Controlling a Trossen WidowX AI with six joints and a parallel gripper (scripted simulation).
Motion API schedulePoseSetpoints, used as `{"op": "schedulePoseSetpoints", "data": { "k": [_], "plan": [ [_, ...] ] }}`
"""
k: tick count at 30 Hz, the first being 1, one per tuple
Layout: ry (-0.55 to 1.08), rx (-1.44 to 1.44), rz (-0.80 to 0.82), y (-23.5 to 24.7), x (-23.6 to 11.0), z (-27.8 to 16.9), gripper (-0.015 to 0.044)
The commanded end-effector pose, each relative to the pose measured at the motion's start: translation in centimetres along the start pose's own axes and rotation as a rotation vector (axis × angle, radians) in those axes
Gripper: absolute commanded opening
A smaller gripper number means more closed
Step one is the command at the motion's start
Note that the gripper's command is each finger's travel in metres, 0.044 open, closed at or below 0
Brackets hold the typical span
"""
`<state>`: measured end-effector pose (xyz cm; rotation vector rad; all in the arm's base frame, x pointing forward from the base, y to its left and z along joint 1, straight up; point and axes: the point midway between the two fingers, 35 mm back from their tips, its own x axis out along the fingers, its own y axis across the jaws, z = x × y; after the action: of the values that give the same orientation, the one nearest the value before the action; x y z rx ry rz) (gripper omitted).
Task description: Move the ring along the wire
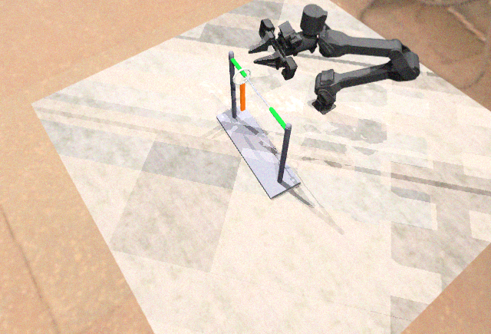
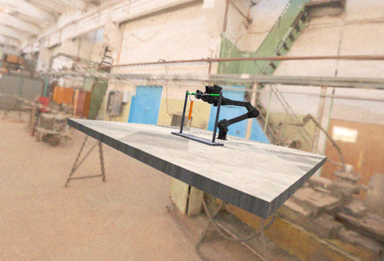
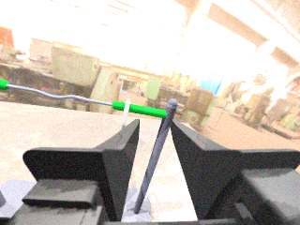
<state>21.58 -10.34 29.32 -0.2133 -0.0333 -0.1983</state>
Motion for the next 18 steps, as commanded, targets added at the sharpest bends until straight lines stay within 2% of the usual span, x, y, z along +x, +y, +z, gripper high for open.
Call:
{"op": "schedulePoseSetpoints", "data": {
  "k": [1,11,18],
  "plan": [
    [0.055,0.068,0.025,1.2,0.8,-3.8,0.016],
    [0.196,0.191,0.088,5.5,0.7,-12.4,0.016],
    [0.206,0.197,0.092,5.8,0.8,-13.0,0.016]
  ]
}}
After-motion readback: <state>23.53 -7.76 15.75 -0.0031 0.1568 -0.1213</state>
